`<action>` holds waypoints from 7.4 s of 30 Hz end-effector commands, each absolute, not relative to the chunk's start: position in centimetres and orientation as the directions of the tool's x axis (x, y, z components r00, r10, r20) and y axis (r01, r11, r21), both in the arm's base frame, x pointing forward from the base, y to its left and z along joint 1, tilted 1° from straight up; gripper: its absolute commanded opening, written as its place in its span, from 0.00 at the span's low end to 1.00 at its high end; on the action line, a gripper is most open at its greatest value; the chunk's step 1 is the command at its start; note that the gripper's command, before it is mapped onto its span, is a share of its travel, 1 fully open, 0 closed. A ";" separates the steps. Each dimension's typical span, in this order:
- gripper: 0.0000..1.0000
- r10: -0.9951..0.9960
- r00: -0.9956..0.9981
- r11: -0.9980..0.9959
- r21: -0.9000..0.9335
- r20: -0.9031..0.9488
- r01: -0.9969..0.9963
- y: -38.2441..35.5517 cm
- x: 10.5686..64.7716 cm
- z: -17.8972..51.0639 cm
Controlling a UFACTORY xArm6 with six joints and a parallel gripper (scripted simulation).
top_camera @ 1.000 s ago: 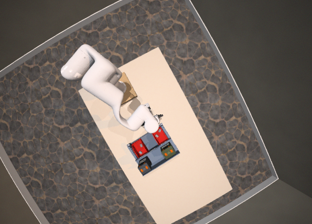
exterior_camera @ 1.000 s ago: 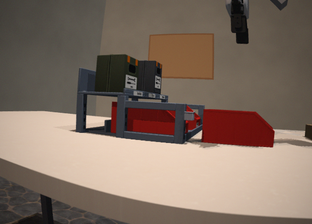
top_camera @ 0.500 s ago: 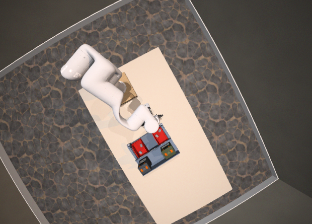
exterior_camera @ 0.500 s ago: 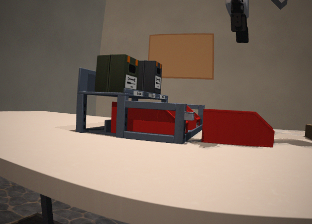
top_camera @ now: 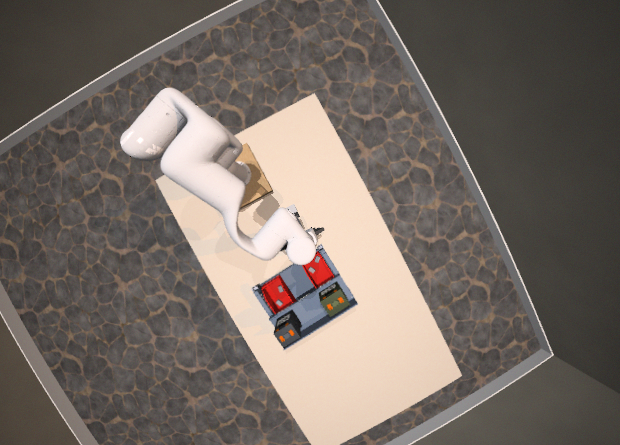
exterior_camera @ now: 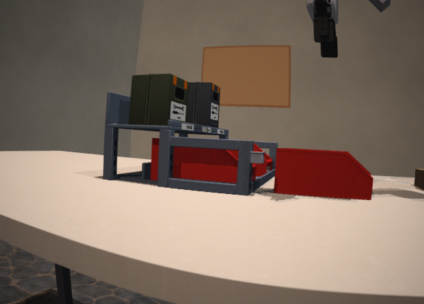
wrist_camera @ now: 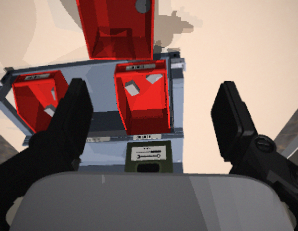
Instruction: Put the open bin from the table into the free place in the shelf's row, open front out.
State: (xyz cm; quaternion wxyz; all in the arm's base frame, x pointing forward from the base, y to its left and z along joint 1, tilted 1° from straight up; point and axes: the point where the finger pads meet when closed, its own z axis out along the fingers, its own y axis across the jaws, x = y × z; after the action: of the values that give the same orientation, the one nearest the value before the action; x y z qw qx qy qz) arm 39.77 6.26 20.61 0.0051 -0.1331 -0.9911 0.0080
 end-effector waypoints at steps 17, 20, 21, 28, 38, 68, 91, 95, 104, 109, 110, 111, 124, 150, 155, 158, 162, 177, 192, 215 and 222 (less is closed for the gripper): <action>1.00 0.264 -0.965 0.964 -0.016 0.004 0.264 6.2 39.8 15.3; 1.00 0.264 -0.965 0.964 -0.016 0.004 0.264 6.2 39.8 15.3; 1.00 0.264 -0.965 0.964 -0.016 0.004 0.264 6.2 39.8 15.3; 1.00 0.264 -0.965 0.964 -0.015 0.004 0.264 6.2 39.8 12.7; 1.00 0.264 -0.965 0.964 -0.016 0.004 0.264 6.1 39.8 10.9; 1.00 0.264 -0.965 0.964 -0.016 0.004 0.264 6.2 39.8 12.4; 1.00 0.264 -0.965 0.964 -0.016 0.004 0.264 6.2 39.8 12.6; 1.00 0.264 -0.965 0.964 -0.016 0.004 0.264 6.2 39.8 12.7; 1.00 0.264 -0.965 0.964 -0.016 0.004 0.264 6.2 39.8 12.8; 1.00 0.264 -0.965 0.964 -0.016 0.004 0.264 6.2 39.8 12.8; 1.00 0.264 -0.965 0.964 -0.016 0.004 0.264 6.2 39.8 12.8; 0.28 0.264 -0.965 0.964 -0.016 0.004 0.264 6.2 39.8 12.8; 0.28 0.264 -0.965 0.964 -0.016 0.004 0.264 6.2 39.8 12.8; 0.28 0.264 -0.965 0.964 -0.016 0.004 0.264 6.1 39.8 9.8; 0.28 0.264 -0.965 0.964 -0.016 0.004 0.264 6.1 39.8 9.8; 0.28 0.264 -0.965 0.964 -0.016 0.004 0.264 6.1 39.8 9.8; 0.28 0.264 -0.965 0.964 -0.015 0.004 0.264 6.1 39.8 8.9; 0.28 0.264 -0.965 0.964 -0.016 0.004 0.264 6.1 39.7 5.3; 0.28 0.264 -0.965 0.964 -0.016 0.005 0.264 6.1 39.7 5.3; 0.28 0.264 -0.965 0.964 -0.016 0.005 0.264 6.1 39.7 6.0; 0.28 0.264 -0.965 0.964 -0.016 0.005 0.264 6.1 39.7 6.1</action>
State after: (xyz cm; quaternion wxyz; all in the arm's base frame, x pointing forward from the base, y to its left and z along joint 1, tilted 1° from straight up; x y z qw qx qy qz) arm 39.59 6.05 5.97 0.0051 -0.1331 -0.9911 0.0080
